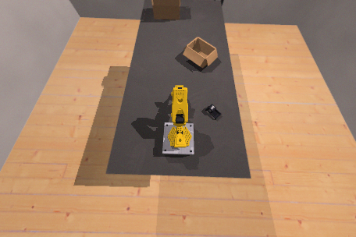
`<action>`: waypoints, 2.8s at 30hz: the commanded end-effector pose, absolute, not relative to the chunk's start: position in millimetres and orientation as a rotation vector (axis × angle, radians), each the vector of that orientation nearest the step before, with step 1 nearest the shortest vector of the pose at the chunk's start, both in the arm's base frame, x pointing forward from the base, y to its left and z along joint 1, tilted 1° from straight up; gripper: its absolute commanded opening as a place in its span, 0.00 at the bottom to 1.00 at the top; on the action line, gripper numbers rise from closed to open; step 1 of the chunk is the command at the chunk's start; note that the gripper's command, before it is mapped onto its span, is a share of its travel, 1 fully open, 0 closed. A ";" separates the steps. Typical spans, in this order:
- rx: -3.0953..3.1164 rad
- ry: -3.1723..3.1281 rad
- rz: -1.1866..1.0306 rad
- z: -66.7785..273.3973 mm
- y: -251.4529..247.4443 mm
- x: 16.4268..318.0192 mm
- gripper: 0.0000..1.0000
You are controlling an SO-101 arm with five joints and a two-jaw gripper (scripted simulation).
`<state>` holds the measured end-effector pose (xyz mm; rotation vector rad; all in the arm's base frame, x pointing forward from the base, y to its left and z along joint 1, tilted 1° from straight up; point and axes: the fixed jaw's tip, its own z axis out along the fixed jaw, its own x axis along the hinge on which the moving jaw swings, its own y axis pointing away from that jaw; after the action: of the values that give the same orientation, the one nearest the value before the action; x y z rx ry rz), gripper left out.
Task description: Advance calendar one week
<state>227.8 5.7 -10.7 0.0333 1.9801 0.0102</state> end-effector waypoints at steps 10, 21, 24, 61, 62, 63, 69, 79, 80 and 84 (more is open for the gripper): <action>0.052 1.965 0.013 -14.8 4.0 229.2 0.00; 0.052 1.967 0.014 -19.2 4.1 229.1 0.00; 0.052 1.974 0.014 -21.9 4.1 228.5 0.00; 0.053 1.998 0.015 -34.8 4.3 228.0 0.00; 0.053 1.998 0.015 -34.8 4.3 228.0 0.00; 0.053 1.998 0.015 -34.8 4.3 228.0 0.00; 0.053 1.999 0.015 -35.4 4.3 228.0 0.00; 0.054 2.001 0.015 -36.8 4.3 228.0 0.00; 0.054 2.001 0.015 -36.8 4.3 228.0 0.00; 0.053 2.001 0.015 -36.8 4.3 228.0 0.02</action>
<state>227.1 5.6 -37.5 0.0354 2.0131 0.0110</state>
